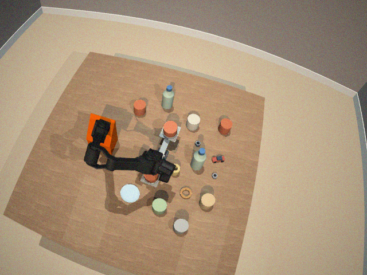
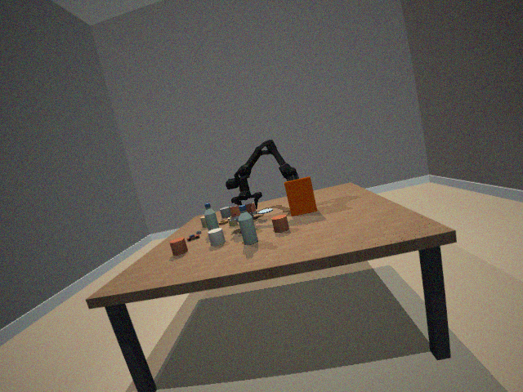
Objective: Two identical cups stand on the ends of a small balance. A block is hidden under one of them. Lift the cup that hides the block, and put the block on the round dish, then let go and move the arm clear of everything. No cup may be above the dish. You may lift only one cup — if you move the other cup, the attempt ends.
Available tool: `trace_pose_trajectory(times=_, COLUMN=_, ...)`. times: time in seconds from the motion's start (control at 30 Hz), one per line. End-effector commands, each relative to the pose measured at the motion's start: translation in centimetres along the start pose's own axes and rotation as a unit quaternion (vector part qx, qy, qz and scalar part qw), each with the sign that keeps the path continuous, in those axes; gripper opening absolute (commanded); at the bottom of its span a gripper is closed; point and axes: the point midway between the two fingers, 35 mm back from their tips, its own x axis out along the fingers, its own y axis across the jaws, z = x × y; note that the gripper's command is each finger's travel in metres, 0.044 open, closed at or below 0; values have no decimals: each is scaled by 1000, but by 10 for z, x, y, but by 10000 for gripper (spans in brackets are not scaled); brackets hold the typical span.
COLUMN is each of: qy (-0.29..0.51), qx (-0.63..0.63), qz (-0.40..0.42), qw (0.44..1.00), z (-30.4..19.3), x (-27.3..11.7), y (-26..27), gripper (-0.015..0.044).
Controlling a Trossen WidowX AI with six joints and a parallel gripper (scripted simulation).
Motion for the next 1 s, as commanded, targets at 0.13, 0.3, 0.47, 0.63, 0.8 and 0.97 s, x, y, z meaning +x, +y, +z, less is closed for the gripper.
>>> trace_pose_trajectory(times=0.13, qy=-3, qx=-4, qz=2, qw=1000, z=2, x=2, y=2, gripper=348)
trace_pose_trajectory(times=0.3, qy=-3, qx=-4, qz=2, qw=1000, z=2, x=2, y=2, gripper=314)
trace_pose_trajectory(times=0.47, qy=-3, qx=-4, qz=2, qw=1000, z=2, x=1, y=2, gripper=202)
trace_pose_trajectory(times=0.63, qy=-4, qx=-4, qz=2, qw=1000, z=3, x=-4, y=1, gripper=71)
trace_pose_trajectory(times=0.8, qy=-5, qx=-4, qz=2, qw=1000, z=3, x=-10, y=-1, gripper=0)
trace_pose_trajectory(times=0.97, qy=-6, qx=-4, qz=2, qw=1000, z=4, x=-16, y=-2, gripper=0)
